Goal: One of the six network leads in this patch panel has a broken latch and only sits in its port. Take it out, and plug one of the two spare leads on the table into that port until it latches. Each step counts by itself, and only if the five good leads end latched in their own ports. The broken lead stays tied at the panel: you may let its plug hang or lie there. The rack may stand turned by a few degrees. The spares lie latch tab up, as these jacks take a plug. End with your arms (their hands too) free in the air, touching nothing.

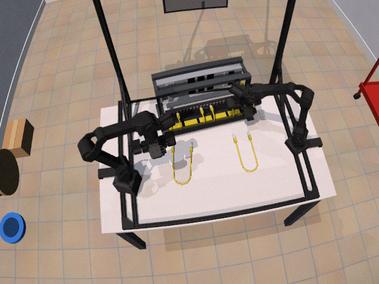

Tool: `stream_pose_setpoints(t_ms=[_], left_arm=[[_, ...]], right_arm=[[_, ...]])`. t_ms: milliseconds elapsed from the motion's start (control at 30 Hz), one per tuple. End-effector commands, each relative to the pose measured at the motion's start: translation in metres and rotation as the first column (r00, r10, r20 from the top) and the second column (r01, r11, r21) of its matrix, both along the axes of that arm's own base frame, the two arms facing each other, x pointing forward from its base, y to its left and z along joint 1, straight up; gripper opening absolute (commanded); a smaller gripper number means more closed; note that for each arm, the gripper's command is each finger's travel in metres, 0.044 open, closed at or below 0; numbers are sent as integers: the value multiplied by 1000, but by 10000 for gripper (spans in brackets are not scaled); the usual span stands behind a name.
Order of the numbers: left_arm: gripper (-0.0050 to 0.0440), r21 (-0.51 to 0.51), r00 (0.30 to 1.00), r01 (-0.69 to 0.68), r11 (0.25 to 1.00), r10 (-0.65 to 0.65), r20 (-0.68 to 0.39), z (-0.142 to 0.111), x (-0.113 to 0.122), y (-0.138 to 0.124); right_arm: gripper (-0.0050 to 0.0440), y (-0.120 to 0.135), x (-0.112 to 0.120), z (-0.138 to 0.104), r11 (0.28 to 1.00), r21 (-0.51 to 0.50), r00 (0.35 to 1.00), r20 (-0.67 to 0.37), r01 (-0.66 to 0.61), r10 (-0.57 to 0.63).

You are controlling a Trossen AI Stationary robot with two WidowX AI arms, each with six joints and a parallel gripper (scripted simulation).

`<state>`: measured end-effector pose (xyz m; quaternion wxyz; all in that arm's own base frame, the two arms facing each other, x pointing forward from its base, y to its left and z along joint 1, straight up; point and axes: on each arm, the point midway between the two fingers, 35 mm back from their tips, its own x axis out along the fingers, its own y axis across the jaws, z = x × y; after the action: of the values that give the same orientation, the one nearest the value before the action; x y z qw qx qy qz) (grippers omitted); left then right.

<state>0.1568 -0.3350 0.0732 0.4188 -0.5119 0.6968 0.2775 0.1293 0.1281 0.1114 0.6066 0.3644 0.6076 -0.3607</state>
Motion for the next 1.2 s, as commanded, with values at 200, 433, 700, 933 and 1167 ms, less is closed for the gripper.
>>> stream_pose_setpoints(t_ms=[200, 433, 700, 933, 1167], left_arm=[[176, 3, 1000, 0, 1000, 0, -1, 0, 0, 1], [176, 0, 1000, 0, 1000, 0, 0, 0, 0, 0], [176, 0, 1000, 0, 1000, 0, 0, 0, 0, 0], [176, 0, 1000, 0, 1000, 0, 0, 54, 7, 24], [176, 0, 1000, 0, 1000, 0, 0, 54, 7, 24]], right_arm=[[176, 0, 0, 0, 1000, 0, 1000, 0, 0, 0], [176, 0, 0, 0, 1000, 0, 1000, 0, 0, 0], [176, 0, 0, 0, 1000, 0, 1000, 0, 0, 0], [176, 0, 0, 0, 1000, 0, 1000, 0, 0, 0], [176, 0, 0, 0, 1000, 0, 1000, 0, 0, 0]])
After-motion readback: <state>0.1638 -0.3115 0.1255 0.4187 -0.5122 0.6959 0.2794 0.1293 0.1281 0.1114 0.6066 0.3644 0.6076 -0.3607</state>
